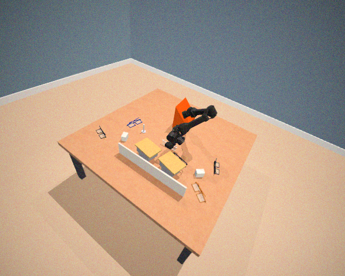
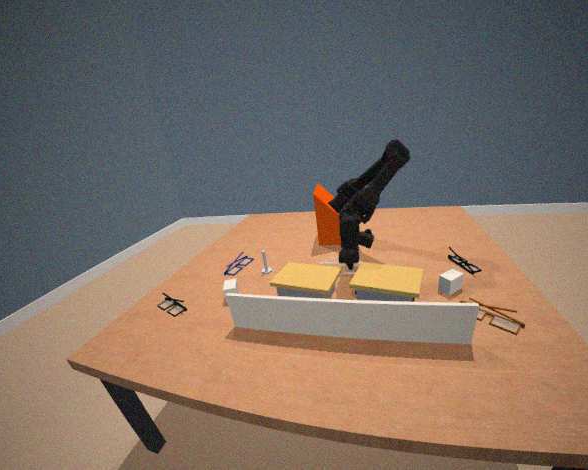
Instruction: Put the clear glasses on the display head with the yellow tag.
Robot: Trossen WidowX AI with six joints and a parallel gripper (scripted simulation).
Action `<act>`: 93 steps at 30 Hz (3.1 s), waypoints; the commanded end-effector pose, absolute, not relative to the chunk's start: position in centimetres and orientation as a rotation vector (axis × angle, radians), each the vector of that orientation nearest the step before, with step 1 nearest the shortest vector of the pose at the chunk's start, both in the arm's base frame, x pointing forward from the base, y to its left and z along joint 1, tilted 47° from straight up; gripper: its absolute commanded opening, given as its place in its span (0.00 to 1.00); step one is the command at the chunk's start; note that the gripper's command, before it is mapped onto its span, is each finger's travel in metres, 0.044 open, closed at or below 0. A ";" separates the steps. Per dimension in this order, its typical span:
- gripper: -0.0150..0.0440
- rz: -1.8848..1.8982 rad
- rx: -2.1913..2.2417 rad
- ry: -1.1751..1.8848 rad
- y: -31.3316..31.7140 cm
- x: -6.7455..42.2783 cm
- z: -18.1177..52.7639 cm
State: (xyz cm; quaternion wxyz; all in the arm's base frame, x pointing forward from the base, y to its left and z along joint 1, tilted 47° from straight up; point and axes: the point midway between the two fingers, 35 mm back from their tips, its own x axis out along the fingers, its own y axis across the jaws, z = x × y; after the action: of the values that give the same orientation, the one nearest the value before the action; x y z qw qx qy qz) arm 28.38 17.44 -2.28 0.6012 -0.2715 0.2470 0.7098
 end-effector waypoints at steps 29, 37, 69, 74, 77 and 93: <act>0.25 1.627 -0.593 0.616 9.3 29.7 3.9; 0.25 1.491 -0.379 0.846 8.0 30.3 2.9; 0.25 0.666 0.564 1.589 2.4 32.0 -2.1; 0.25 0.506 0.710 1.666 1.6 32.1 -2.9; 0.25 0.407 0.797 1.708 1.0 32.2 -3.4; 0.25 -0.167 1.250 1.856 -1.8 32.1 -6.1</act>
State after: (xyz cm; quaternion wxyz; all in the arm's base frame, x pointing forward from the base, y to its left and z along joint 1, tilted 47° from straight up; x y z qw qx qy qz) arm 31.96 -1.06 -5.58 0.4643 0.4729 0.7487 -0.0171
